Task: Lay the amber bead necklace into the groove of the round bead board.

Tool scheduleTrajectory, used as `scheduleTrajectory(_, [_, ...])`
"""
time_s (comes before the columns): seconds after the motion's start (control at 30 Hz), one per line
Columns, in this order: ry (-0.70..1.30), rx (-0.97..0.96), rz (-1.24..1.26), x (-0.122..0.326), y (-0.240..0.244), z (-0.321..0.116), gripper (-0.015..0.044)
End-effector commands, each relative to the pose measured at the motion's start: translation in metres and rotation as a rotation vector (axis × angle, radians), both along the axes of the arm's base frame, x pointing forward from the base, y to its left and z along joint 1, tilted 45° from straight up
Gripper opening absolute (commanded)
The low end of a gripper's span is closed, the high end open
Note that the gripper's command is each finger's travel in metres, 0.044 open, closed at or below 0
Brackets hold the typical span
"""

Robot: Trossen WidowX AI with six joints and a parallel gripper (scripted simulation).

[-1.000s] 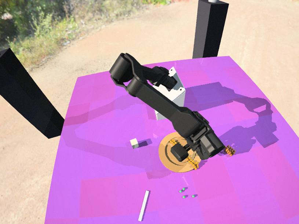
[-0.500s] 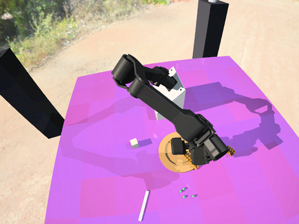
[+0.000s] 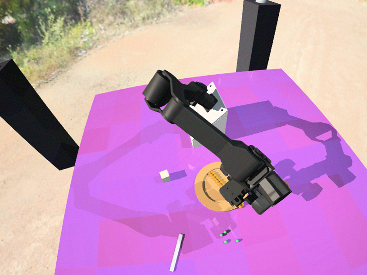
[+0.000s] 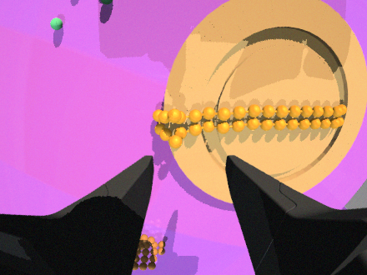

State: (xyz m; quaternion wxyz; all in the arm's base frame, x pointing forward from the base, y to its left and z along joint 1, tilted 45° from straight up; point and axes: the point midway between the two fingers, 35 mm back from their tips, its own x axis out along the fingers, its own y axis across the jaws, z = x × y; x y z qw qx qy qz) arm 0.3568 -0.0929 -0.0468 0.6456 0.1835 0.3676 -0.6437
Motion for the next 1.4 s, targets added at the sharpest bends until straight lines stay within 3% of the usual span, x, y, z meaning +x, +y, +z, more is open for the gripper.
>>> scheduleTrajectory(0.0, [-0.263,-0.034,-0.292,0.009,0.003,-0.004,0.02])
scheduleTrajectory(1.37, [-0.263,-0.035,-0.292,0.004,-0.025,-0.032,0.02])
